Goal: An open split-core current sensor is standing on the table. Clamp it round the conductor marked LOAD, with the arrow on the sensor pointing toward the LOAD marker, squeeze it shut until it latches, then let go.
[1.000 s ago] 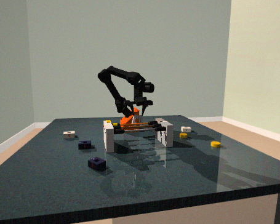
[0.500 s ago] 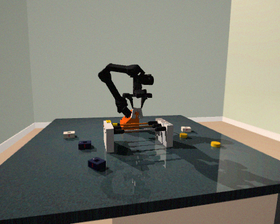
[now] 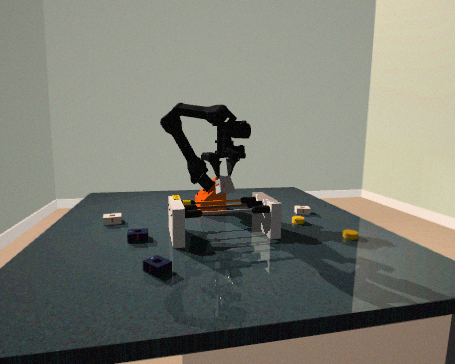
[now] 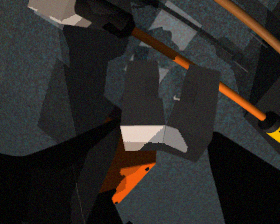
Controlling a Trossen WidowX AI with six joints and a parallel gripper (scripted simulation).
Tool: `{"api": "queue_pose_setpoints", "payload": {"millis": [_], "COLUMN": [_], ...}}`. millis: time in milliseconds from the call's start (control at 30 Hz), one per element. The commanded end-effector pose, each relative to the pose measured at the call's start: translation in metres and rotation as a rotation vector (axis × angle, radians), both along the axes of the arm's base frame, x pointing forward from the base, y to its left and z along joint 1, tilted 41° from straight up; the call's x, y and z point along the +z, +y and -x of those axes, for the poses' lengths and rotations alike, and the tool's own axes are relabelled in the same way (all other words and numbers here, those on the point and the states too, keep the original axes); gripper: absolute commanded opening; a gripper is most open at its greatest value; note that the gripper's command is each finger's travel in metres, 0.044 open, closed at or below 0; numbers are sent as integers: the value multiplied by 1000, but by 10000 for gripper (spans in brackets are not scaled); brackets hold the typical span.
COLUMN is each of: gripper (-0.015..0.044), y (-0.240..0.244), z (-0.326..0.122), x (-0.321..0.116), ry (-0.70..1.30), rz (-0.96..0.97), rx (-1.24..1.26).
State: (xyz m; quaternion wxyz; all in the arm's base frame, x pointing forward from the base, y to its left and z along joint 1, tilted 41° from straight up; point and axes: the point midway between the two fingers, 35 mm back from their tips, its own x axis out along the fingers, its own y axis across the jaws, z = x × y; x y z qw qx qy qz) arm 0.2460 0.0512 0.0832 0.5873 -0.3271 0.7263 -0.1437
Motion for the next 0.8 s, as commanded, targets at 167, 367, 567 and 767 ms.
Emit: {"api": "queue_pose_setpoints", "payload": {"millis": [167, 367, 567, 767], "gripper": [0, 0, 0, 0], "y": [-3, -4, -6, -8], "z": [-11, -16, -22, -28], "x": [-1, -2, -3, -4], "ry": [181, 306, 432, 557], "rz": [-24, -42, -60, -78], "rx": [220, 368, 515, 662]}}
